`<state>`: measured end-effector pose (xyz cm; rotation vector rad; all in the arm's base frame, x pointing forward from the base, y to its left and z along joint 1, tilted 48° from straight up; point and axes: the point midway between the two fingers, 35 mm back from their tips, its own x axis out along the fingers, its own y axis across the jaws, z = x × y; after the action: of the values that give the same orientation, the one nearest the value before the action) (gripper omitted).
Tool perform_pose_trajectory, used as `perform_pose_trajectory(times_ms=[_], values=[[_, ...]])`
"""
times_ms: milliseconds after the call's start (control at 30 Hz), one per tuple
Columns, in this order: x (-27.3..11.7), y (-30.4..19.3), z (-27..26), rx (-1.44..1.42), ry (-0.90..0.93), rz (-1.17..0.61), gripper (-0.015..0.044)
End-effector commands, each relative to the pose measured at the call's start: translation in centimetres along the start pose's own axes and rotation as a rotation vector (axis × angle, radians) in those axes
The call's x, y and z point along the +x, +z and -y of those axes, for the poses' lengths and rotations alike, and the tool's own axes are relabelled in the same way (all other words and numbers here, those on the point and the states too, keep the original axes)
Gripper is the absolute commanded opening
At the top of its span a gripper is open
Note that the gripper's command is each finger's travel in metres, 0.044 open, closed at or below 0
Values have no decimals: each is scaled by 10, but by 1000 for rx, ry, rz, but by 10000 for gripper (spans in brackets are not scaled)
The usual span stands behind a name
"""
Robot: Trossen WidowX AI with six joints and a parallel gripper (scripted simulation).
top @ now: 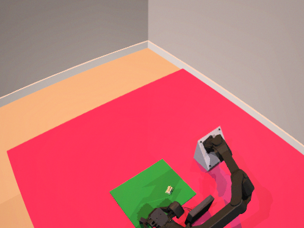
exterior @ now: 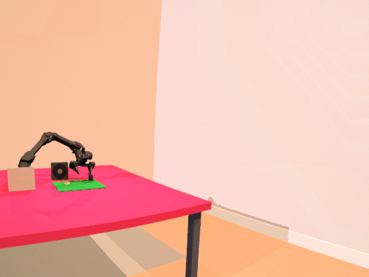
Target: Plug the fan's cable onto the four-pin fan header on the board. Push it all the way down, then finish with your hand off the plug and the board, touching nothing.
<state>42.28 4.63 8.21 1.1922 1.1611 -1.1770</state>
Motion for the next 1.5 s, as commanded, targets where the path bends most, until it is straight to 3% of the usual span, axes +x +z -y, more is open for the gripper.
perform_pose_trajectory(times_ms=[0, 567, 1133, 1467], values=[[0, 4, 0, 2, -17, -87, 440], [-11, 14, -3, 22, -28, -472, 440], [-42, 37, -14, 64, 83, -848, 440], [-24, 41, -19, -44, 124, -832, 440]])
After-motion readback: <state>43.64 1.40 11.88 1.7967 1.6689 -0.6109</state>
